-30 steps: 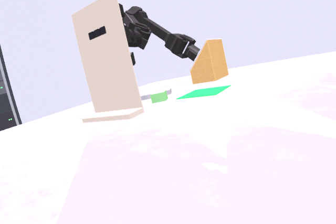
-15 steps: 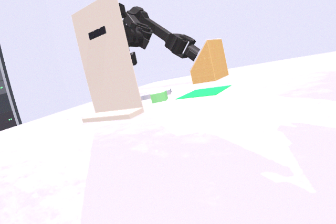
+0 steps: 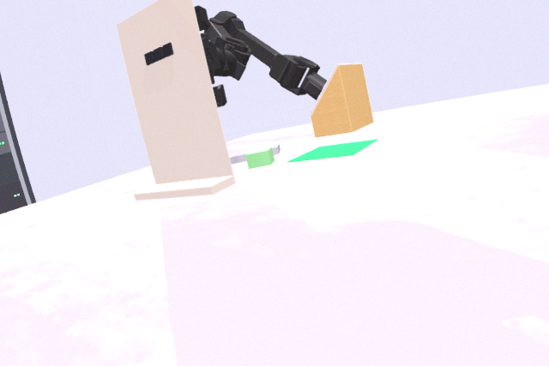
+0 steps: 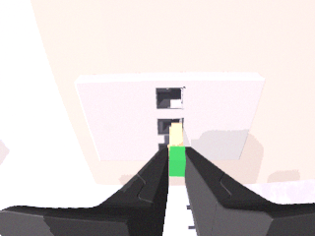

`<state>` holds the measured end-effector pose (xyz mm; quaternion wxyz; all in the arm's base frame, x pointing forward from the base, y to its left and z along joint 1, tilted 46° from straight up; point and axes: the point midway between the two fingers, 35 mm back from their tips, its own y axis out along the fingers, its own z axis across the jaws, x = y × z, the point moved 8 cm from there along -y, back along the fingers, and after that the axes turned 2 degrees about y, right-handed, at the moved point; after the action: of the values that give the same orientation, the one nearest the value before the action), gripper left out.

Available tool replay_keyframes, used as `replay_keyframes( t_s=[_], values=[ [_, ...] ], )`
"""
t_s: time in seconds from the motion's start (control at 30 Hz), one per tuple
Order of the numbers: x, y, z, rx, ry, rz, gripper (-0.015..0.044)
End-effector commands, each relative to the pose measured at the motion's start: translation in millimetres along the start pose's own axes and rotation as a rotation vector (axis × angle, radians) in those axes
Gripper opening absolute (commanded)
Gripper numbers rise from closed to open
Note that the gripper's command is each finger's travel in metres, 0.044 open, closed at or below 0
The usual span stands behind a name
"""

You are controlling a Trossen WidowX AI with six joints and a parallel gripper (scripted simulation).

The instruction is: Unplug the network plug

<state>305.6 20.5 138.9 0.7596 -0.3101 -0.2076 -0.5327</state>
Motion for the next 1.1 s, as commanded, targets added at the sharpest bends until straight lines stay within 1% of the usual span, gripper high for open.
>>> replay_keyframes(
  t_s=[0.0, 1.07],
  values=[
    [-1.0, -3.4, -0.2, -0.002, 0.003, 0.001, 0.0],
    [-4.0, -19.1, -0.4, -0.002, 0.003, 0.001, 0.0]
  ],
)
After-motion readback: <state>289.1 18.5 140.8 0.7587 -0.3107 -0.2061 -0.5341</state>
